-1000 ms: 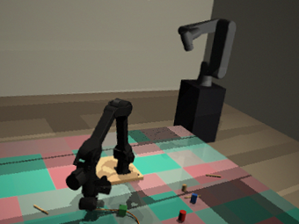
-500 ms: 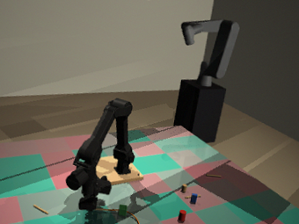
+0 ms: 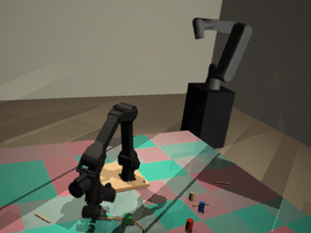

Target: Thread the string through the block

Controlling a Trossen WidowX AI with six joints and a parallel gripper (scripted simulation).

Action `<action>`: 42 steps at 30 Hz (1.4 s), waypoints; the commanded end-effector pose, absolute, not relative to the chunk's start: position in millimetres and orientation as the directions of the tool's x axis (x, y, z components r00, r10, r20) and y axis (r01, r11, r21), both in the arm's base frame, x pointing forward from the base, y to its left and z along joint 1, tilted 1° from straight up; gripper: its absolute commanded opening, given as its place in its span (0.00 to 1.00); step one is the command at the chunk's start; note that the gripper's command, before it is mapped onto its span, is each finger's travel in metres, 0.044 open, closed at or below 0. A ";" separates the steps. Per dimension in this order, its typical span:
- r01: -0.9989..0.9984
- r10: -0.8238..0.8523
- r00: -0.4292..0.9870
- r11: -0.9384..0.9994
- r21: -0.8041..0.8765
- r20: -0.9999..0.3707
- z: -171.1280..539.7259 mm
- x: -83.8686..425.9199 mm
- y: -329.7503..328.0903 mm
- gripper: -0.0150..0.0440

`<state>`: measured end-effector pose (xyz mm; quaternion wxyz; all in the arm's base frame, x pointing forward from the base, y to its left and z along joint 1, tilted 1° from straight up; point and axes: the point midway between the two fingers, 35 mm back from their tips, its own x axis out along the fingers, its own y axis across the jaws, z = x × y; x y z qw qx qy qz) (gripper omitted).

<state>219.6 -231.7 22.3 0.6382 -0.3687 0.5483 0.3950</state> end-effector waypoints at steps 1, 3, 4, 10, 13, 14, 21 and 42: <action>-0.909 0.096 0.084 0.415 -0.037 -0.992 19.8 218.6 -232.9 0.25; -0.909 0.096 0.084 0.415 -0.037 -0.992 19.8 218.6 -232.9 0.25; -0.909 0.096 0.084 0.415 -0.037 -0.992 19.8 218.6 -232.9 0.25; -0.909 0.096 0.084 0.415 -0.037 -0.992 19.8 218.6 -232.9 0.25; -0.909 0.096 0.084 0.415 -0.037 -0.992 19.8 218.6 -232.9 0.25; -0.909 0.096 0.084 0.415 -0.037 -0.992 19.8 218.6 -232.9 0.25; -0.909 0.096 0.084 0.415 -0.037 -0.992 19.8 218.6 -232.9 0.25; -0.909 0.100 0.087 0.416 -0.037 -0.991 22.3 219.6 -231.7 0.34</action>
